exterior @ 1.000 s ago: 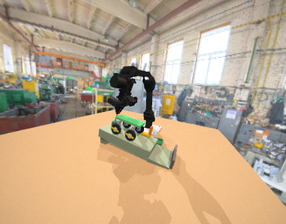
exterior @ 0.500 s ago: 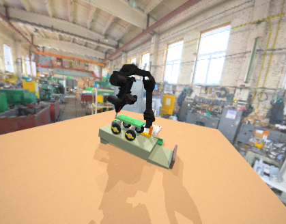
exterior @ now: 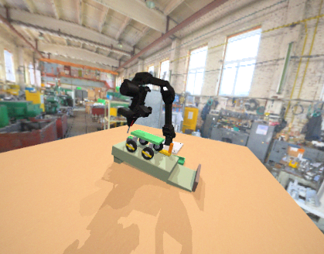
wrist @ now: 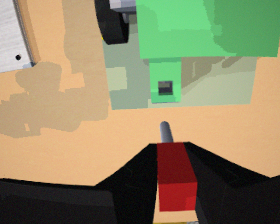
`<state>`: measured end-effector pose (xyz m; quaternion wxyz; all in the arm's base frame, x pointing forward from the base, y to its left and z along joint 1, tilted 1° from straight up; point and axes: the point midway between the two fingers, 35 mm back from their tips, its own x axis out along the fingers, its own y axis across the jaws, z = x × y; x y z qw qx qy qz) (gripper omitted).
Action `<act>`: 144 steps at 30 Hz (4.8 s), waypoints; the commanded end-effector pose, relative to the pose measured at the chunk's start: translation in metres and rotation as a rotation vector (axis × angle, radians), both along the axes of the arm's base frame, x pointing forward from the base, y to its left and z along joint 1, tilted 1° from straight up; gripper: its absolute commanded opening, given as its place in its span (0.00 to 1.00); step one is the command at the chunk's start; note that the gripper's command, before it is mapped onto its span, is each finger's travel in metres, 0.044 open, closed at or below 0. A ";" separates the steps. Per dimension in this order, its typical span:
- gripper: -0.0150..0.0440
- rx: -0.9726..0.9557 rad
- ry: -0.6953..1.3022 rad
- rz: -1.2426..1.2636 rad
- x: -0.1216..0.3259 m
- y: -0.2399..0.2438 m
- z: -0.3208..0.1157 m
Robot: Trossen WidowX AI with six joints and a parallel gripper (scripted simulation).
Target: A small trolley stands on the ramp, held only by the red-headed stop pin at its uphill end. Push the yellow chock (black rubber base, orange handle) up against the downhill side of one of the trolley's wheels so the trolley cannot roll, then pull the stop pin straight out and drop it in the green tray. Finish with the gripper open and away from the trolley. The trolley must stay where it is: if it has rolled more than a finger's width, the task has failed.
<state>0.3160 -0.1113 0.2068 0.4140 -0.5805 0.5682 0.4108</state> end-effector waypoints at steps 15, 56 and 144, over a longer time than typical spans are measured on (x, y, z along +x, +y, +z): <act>0.25 -0.003 -0.003 0.001 -0.033 -0.009 -0.001; 0.25 0.003 0.000 0.001 -0.078 0.066 -0.020; 0.25 0.181 0.228 1.102 -0.086 0.229 -0.047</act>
